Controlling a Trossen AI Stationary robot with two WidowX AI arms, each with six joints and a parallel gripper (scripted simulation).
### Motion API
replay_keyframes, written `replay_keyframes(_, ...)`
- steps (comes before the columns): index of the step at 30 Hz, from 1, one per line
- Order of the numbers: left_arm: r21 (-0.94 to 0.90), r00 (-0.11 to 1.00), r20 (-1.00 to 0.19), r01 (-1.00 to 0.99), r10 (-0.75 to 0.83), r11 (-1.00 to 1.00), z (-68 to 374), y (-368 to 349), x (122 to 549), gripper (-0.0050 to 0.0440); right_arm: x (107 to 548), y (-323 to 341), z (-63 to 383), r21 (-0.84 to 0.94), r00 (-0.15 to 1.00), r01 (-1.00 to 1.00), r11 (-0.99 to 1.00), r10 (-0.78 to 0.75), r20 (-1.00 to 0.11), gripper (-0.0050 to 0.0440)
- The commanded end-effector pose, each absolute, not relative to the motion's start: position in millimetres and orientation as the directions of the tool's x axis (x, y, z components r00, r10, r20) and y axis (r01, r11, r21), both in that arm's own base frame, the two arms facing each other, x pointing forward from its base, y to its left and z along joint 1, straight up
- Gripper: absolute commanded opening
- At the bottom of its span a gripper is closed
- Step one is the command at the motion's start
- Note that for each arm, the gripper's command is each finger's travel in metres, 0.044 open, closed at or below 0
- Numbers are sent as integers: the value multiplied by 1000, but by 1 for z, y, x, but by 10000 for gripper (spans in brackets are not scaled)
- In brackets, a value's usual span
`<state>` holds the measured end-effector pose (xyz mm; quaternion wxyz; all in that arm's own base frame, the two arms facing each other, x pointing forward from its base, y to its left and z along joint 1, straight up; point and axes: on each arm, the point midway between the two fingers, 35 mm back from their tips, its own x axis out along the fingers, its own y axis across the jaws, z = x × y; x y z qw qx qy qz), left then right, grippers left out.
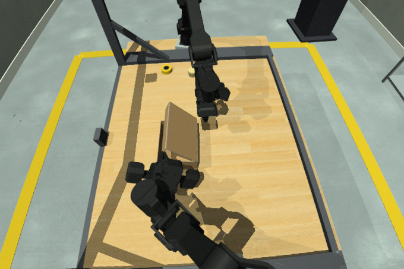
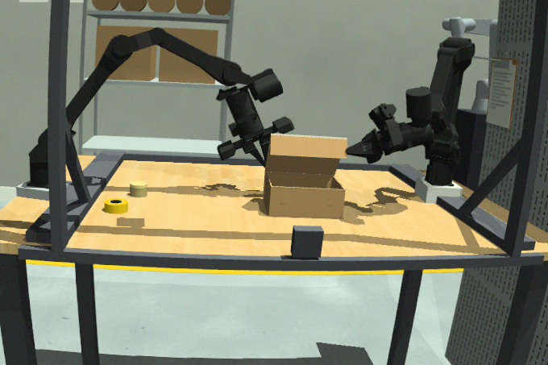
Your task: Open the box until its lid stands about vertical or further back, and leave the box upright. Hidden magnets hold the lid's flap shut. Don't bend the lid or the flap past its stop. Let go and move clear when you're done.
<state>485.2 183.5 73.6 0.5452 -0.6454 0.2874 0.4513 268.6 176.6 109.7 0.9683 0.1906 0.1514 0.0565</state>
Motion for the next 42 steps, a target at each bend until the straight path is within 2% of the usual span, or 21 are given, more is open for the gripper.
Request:
replay_keyframes(1,-458,439,-889,-856,128,-240,81,184,486,-50,270,178,121,408,953,-60,911,175,-249,9)
replay_keyframes(26,-458,439,-889,-856,128,-240,81,184,486,-50,269,179,121,420,951,-59,906,180,-253,9)
replay_keyframes(42,-458,439,-889,-856,128,-240,81,184,486,-50,269,179,115,541,947,-46,840,208,-243,9)
